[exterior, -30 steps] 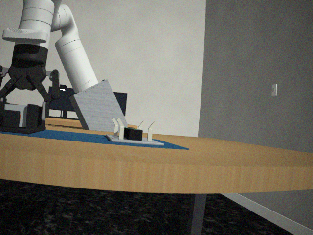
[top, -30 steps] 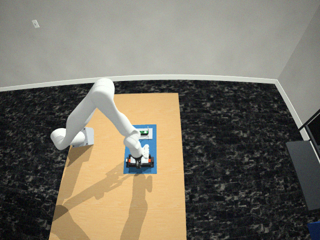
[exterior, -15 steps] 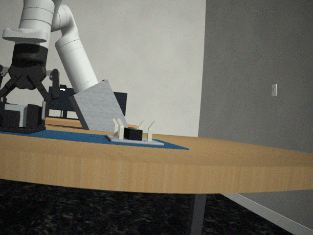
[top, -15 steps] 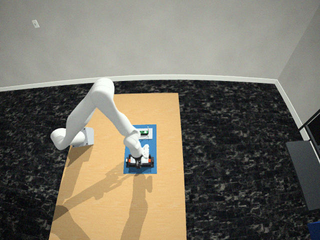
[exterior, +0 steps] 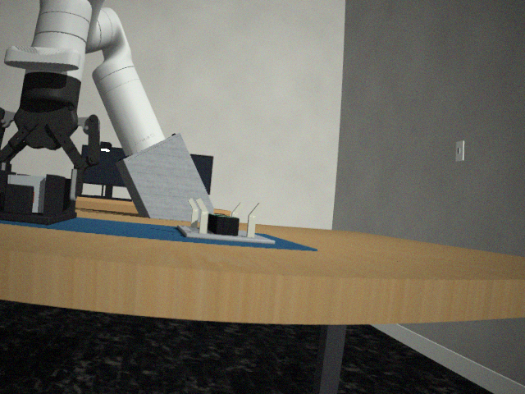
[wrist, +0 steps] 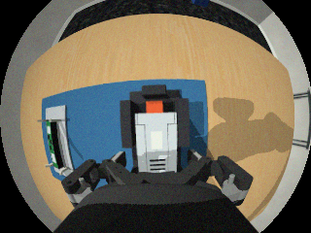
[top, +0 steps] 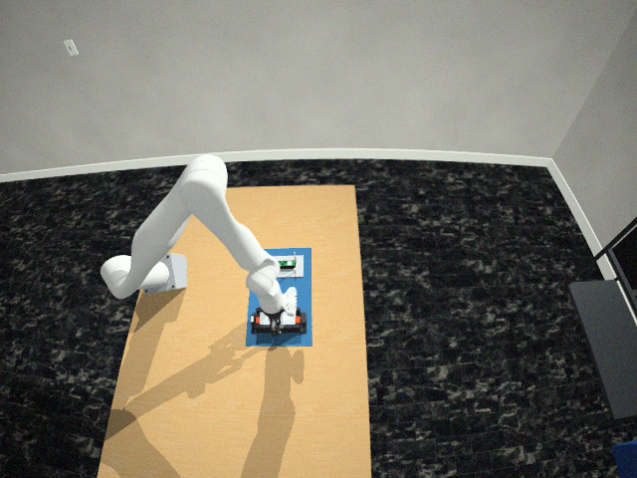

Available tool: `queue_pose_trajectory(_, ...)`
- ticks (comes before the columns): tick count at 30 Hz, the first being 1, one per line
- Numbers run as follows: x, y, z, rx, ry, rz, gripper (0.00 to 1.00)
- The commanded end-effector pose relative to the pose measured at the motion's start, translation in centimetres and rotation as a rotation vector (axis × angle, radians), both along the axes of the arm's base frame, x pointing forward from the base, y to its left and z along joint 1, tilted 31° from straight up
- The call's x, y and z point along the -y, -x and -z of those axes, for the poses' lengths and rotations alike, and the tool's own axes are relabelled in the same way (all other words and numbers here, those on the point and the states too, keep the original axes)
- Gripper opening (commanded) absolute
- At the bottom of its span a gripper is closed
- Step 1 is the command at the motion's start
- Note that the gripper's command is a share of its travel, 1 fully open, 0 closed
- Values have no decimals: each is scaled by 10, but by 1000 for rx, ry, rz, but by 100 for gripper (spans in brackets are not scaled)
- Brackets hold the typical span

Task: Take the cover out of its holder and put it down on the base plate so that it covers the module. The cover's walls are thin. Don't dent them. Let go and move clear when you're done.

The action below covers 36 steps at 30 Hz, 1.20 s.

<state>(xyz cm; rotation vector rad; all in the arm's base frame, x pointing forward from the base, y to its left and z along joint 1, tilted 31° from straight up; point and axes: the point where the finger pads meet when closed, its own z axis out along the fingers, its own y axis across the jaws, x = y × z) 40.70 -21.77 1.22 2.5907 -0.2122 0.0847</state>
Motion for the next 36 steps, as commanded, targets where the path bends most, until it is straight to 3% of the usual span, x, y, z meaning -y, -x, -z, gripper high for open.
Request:
queue_pose_trajectory(1, 0, -1, 0, 1, 0, -1, 100)
queue_pose_trajectory(2, 0, -1, 0, 1, 0, -1, 100)
queue_pose_trajectory(3, 0, -1, 0, 1, 0, -1, 70)
queue_pose_trajectory(36, 0, -1, 0, 1, 0, -1, 70)
